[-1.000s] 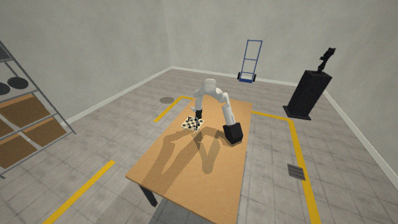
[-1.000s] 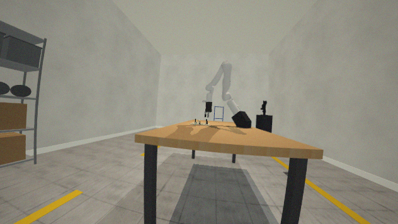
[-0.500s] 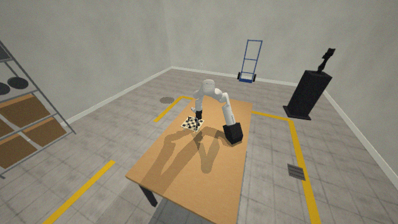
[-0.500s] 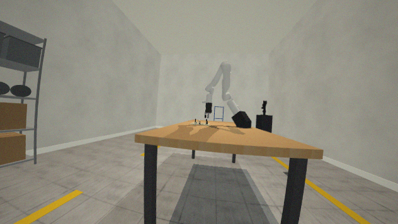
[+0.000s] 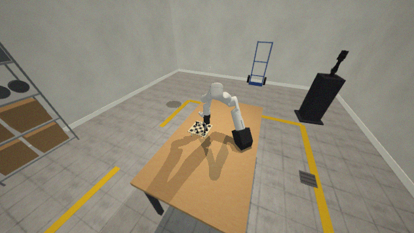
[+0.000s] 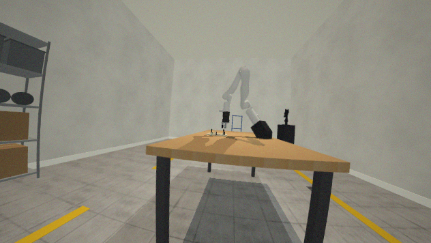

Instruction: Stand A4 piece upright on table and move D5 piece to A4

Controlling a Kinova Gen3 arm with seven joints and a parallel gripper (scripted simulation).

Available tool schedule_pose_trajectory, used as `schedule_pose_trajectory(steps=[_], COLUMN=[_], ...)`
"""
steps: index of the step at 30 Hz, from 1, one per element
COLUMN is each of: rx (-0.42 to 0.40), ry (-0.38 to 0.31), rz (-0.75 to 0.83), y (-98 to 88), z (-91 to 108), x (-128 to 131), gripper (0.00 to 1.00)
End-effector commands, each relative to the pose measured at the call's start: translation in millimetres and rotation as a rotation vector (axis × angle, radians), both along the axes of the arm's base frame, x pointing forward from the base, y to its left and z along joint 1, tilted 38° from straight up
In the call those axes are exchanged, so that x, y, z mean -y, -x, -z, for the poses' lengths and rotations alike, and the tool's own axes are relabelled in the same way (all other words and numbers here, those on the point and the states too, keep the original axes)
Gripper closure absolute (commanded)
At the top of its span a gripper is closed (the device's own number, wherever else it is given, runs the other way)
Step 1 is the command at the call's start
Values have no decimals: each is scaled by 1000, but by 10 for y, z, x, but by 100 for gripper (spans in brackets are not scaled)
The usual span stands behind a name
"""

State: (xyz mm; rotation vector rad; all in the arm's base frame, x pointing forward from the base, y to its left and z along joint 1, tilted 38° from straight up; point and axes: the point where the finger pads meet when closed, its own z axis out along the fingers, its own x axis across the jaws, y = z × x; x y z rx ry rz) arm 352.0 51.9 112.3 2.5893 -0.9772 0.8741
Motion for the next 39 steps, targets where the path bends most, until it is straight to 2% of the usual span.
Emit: schedule_pose_trajectory(steps=[1,29,39], rx=[0,0,0], ry=[-1,-1,-1], rz=[-1,-1,-1], y=[-1,-3,-63], z=[-2,1,107], x=[-3,-2,53], gripper=[21,21,21])
